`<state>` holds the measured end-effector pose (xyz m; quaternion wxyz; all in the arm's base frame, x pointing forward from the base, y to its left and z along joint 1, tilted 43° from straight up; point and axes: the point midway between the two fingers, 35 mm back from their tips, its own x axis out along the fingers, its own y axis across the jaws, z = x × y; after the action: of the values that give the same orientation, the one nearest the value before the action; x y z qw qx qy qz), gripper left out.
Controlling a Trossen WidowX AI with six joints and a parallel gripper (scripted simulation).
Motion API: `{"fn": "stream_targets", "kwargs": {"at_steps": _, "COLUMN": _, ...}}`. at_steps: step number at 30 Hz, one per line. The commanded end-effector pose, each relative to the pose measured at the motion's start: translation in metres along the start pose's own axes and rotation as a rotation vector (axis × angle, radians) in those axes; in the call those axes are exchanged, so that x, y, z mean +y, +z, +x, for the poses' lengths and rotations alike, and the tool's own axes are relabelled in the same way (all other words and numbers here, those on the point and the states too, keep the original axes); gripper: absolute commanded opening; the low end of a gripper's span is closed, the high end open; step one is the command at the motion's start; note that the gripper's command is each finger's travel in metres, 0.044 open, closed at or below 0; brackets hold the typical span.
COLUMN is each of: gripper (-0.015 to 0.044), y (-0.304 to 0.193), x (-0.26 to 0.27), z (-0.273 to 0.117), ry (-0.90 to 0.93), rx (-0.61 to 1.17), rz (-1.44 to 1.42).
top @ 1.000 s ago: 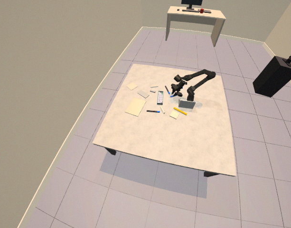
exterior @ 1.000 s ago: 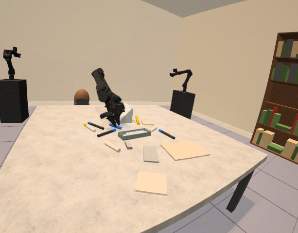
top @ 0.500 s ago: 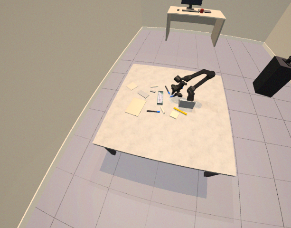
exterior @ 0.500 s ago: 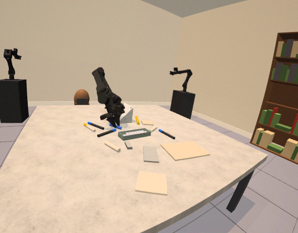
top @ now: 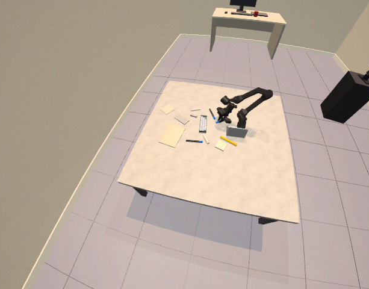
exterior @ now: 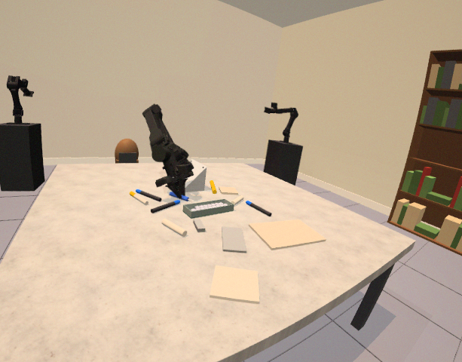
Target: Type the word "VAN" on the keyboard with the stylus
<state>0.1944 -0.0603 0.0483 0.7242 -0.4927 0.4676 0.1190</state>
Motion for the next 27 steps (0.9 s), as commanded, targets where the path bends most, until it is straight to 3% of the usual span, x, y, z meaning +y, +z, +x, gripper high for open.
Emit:
{"fn": "stream_targets", "kwargs": {"at_steps": 1, "gripper": 0.0, "y": 0.0, "x": 0.0, "z": 0.0, "ry": 0.0, "rx": 0.001, "rz": 0.0}}
{"fn": "stream_targets", "kwargs": {"at_steps": 27, "gripper": 0.0, "y": 0.025, "x": 0.0, "z": -0.043, "ry": 0.002, "rx": -0.001, "rz": 0.001}}
